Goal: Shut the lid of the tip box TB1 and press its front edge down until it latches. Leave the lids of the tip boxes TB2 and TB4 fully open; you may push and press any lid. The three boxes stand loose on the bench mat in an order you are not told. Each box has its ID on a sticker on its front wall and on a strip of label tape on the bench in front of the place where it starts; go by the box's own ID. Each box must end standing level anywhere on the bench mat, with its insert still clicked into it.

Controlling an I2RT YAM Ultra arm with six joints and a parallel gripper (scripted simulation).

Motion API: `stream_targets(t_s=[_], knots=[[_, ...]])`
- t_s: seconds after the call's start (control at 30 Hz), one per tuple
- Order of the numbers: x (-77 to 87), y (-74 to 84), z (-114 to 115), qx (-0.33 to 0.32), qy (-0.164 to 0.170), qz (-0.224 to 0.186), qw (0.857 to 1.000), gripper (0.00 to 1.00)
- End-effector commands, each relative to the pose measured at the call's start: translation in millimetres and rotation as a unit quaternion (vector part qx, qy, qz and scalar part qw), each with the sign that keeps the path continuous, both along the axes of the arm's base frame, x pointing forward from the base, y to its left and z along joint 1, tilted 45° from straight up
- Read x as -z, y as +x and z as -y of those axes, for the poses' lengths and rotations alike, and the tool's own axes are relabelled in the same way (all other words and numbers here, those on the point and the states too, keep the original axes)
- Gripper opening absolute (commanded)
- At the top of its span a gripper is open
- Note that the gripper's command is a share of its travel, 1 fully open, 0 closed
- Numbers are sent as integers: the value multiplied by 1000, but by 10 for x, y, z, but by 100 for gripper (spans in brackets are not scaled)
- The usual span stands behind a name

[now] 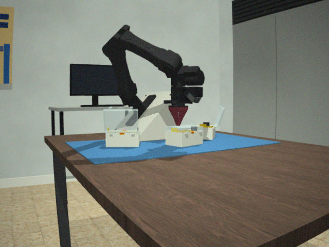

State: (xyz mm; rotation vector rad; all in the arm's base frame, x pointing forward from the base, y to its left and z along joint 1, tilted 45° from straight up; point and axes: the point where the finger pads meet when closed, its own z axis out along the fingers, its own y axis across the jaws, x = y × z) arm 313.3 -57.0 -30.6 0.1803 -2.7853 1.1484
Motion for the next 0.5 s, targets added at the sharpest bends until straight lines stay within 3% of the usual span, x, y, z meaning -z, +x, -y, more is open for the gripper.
stream_targets(t_s=[0.0, 0.47], knots=[[28, 38, 16, 1, 1, 10, 1000, 0], [56, 36, 44, 1, 1, 10, 1000, 0]])
